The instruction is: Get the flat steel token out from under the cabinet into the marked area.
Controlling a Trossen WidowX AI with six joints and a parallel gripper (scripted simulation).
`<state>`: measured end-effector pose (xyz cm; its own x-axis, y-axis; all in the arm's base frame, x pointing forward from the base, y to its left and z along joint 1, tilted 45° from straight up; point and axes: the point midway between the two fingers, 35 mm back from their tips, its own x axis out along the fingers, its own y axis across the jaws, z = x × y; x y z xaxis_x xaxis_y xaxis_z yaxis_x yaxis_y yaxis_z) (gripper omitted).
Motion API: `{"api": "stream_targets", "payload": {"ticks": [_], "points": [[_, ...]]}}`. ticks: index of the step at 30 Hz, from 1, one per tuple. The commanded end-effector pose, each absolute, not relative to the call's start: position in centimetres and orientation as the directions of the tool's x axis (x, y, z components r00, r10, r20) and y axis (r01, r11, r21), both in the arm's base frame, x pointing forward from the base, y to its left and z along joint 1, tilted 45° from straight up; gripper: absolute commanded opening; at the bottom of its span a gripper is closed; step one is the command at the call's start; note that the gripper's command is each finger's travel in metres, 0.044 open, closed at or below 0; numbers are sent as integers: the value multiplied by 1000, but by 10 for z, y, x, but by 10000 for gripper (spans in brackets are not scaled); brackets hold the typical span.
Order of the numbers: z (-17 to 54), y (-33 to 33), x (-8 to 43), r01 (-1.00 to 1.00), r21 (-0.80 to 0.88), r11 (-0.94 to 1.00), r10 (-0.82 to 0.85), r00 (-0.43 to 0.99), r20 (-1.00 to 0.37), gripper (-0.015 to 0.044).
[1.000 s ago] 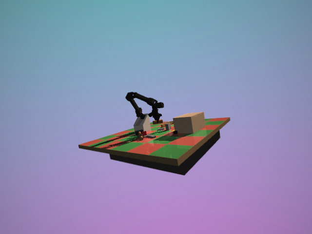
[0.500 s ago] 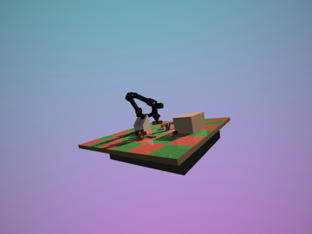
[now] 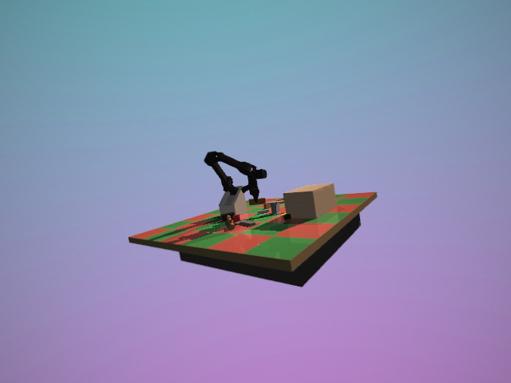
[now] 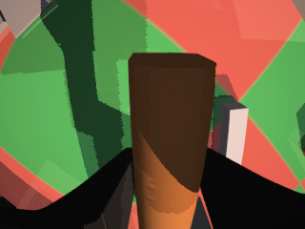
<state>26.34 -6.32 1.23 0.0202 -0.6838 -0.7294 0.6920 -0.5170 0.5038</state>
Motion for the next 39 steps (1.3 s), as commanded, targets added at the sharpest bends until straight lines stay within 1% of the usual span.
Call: {"api": "stream_targets", "payload": {"ticks": [1,22,39], "points": [[14,-65,263,641,541,-545,-684,33,-729,0],[16,-86,255,378,652,-657,-693,39,-720,0],[12,-107,245,198,692,-694,-699,41,-714,0]]}}
